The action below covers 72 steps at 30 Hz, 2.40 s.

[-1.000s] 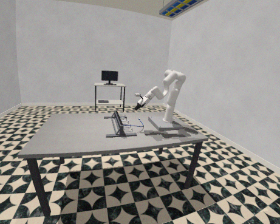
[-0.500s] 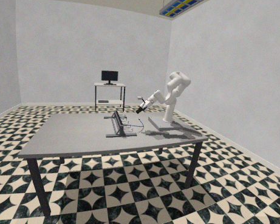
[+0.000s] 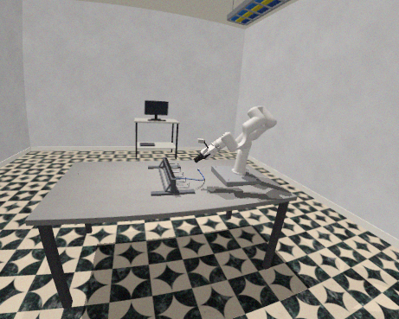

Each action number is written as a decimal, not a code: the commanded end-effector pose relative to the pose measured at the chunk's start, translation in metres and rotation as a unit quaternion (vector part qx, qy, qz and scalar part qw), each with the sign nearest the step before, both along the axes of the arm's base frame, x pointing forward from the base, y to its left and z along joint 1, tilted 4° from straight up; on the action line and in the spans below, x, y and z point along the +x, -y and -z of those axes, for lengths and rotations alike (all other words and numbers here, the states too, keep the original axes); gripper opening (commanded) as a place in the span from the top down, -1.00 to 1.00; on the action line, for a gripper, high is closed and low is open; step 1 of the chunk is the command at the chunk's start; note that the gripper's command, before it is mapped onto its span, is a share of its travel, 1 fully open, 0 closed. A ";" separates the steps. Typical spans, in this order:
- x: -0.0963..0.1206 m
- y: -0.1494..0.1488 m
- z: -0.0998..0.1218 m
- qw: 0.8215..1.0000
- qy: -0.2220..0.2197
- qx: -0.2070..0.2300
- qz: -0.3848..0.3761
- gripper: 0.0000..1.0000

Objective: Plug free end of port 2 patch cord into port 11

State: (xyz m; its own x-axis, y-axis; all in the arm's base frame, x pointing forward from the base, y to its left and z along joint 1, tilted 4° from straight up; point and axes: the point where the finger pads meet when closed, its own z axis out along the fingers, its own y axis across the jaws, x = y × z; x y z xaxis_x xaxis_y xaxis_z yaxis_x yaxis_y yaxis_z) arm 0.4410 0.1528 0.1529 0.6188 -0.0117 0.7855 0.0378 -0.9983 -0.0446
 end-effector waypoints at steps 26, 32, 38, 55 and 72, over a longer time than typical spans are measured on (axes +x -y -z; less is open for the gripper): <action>0.105 -0.008 0.080 1.000 0.002 0.000 0.001 1.00; 0.107 -0.008 0.082 1.000 0.002 0.000 0.001 1.00; 0.107 -0.008 0.082 1.000 0.002 0.000 0.001 1.00; 0.107 -0.008 0.082 1.000 0.002 0.000 0.001 1.00; 0.107 -0.008 0.082 1.000 0.002 0.000 0.001 1.00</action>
